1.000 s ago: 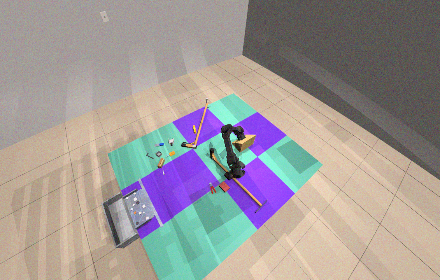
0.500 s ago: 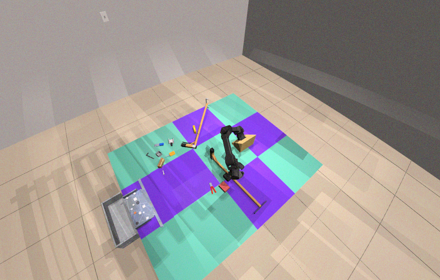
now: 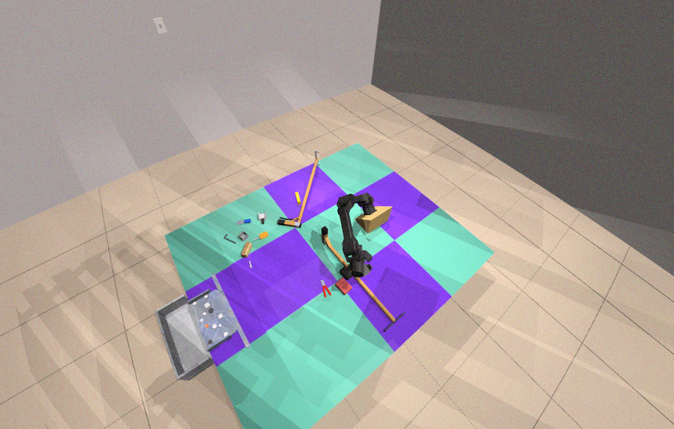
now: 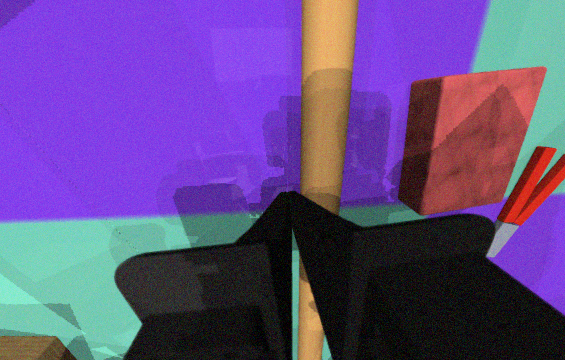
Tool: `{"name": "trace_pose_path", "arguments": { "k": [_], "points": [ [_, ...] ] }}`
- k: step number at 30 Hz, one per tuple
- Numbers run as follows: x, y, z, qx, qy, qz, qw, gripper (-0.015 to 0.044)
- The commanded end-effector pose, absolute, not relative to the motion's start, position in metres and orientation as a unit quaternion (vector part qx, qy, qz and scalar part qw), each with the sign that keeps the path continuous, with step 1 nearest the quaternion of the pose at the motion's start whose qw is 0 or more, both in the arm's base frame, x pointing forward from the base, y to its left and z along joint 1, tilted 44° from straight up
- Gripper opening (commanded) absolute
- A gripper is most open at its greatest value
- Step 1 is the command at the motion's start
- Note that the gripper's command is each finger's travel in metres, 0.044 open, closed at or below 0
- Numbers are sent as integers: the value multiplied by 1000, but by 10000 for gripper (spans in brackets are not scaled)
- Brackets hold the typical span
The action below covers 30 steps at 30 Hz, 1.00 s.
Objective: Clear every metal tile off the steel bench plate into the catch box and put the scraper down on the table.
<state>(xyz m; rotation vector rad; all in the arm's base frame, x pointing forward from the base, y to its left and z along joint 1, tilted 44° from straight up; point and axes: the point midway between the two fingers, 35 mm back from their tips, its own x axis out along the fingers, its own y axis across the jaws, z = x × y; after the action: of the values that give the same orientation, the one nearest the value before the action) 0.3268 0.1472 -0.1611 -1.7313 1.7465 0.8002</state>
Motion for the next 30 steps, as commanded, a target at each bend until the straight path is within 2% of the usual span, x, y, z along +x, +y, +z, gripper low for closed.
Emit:
{"name": "trace_pose_path", "arguments": {
  "k": [1, 30],
  "points": [
    [332, 146, -162, -645, 649, 297, 273, 0],
    [362, 143, -162, -646, 649, 296, 273, 0]
  ]
}}
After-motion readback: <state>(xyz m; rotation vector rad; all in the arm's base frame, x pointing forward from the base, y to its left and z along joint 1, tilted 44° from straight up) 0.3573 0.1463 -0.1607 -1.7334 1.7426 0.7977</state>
